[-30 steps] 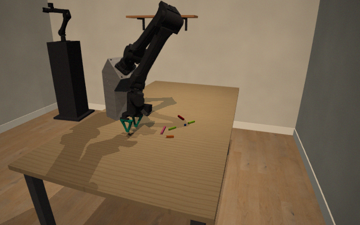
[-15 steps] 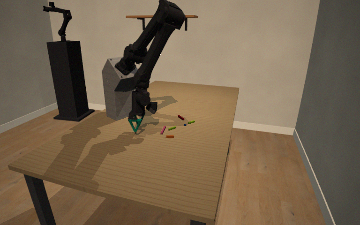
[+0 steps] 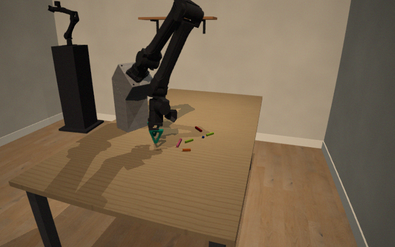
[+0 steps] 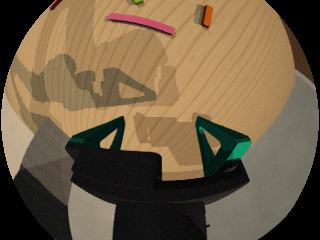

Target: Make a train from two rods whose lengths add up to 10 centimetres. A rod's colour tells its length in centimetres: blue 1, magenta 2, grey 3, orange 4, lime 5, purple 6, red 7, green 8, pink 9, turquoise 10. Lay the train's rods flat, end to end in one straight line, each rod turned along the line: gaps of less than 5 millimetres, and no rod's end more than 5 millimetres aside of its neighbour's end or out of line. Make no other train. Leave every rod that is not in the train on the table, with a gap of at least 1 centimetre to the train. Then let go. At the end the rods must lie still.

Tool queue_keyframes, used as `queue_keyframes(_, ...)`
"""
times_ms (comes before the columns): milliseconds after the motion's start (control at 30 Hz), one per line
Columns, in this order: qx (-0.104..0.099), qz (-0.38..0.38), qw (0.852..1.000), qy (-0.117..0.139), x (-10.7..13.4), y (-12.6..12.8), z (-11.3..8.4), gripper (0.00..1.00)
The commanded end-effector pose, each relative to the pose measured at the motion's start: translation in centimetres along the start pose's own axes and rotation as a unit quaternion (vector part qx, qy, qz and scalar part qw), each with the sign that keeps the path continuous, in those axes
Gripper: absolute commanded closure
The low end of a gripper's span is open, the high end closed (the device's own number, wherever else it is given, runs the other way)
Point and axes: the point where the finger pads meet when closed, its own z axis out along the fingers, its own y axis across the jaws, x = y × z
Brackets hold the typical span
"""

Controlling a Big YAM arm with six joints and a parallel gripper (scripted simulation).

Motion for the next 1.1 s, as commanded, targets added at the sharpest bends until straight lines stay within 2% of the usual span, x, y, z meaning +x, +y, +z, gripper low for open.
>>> queue_keyframes(0,-0.001,-0.052,0.999,-0.009,-1.1,-0.1,-0.4,0.0)
queue_keyframes(33,-0.002,-0.052,0.999,-0.009,-1.1,0.0,-0.3,0.0)
queue_keyframes(67,-0.002,-0.097,0.995,-0.011,-2.0,-0.1,-0.6,0.0)
queue_keyframes(167,-0.006,-0.096,0.995,-0.011,-1.8,0.3,-0.6,0.0)
queue_keyframes(200,-0.005,-0.139,0.99,-0.013,-2.7,0.3,-0.9,0.0)
queue_keyframes(300,-0.006,-0.139,0.99,-0.013,-2.7,0.3,-0.9,0.0)
queue_keyframes(333,-0.007,-0.18,0.984,-0.016,-3.4,0.4,-1.2,0.0)
queue_keyframes(433,-0.011,-0.179,0.984,-0.016,-3.3,0.7,-1.0,0.0)
queue_keyframes(467,-0.008,-0.218,0.976,-0.019,-4.2,0.5,-1.4,0.0)
queue_keyframes(567,-0.009,-0.218,0.976,-0.021,-4.2,0.6,-1.4,0.0)
queue_keyframes(600,-0.009,-0.253,0.967,-0.022,-4.8,0.7,-1.7,0.0)
queue_keyframes(667,-0.009,-0.253,0.967,-0.023,-4.8,0.7,-1.7,0.0)
queue_keyframes(700,-0.009,-0.286,0.958,-0.025,-5.4,0.8,-1.9,0.0)
queue_keyframes(767,-0.01,-0.286,0.958,-0.026,-5.4,0.9,-1.9,0.0)
queue_keyframes(800,-0.01,-0.317,0.948,-0.028,-6.0,1.0,-2.2,0.0)
queue_keyframes(867,-0.01,-0.317,0.948,-0.028,-6.0,1.0,-2.2,0.0)
queue_keyframes(900,-0.009,-0.344,0.938,-0.03,-6.5,1.1,-2.4,0.0)
queue_keyframes(933,-0.01,-0.344,0.938,-0.03,-6.5,1.1,-2.4,0.0)
queue_keyframes(967,-0.01,-0.37,0.929,-0.032,-6.9,1.3,-2.6,0.0)
queue_keyframes(1000,-0.01,-0.37,0.929,-0.032,-6.9,1.3,-2.6,0.0)
queue_keyframes(1033,-0.01,-0.392,0.919,-0.034,-7.4,1.4,-2.8,0.0)
queue_keyframes(1067,-0.01,-0.392,0.919,-0.035,-7.4,1.4,-2.8,0.0)
